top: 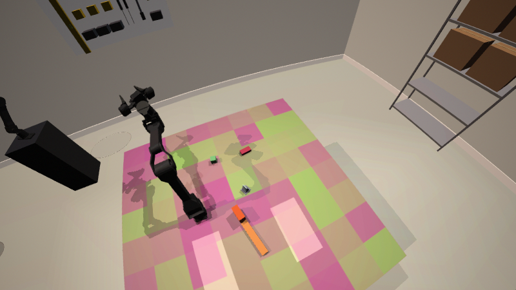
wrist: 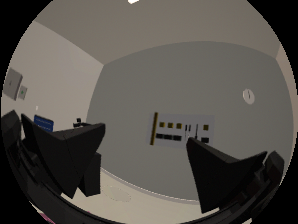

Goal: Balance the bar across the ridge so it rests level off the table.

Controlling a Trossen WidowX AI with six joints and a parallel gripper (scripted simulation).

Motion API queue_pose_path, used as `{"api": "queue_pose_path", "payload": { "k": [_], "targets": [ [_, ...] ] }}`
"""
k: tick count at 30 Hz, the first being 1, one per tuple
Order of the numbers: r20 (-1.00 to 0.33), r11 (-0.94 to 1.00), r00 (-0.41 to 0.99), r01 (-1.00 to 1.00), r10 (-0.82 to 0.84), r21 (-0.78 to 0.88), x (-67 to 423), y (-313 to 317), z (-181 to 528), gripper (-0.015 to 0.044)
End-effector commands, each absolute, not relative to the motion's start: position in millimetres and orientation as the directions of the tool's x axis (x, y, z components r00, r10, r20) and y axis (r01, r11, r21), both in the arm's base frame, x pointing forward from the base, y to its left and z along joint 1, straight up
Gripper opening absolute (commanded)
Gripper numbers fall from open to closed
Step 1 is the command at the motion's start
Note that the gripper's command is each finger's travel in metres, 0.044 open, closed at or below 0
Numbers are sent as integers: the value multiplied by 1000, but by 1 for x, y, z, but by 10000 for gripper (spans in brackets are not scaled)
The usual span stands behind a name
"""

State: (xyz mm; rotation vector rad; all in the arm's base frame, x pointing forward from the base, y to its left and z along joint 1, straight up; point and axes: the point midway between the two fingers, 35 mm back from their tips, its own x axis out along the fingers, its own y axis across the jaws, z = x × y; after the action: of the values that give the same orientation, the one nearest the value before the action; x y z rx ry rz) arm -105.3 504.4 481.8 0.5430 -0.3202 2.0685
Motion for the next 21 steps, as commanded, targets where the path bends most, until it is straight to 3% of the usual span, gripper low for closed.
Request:
{"api": "queue_pose_path", "payload": {
  "k": [1,4,21],
  "targets": [
    [496,-523,-459,-853,737,-12,-105,505,482,374],
    [486,-507,-444,-862,753,-2,-95,507,480,315],
    [331,-231,-182,-966,926,114,37,521,451,315]
  ]
}}
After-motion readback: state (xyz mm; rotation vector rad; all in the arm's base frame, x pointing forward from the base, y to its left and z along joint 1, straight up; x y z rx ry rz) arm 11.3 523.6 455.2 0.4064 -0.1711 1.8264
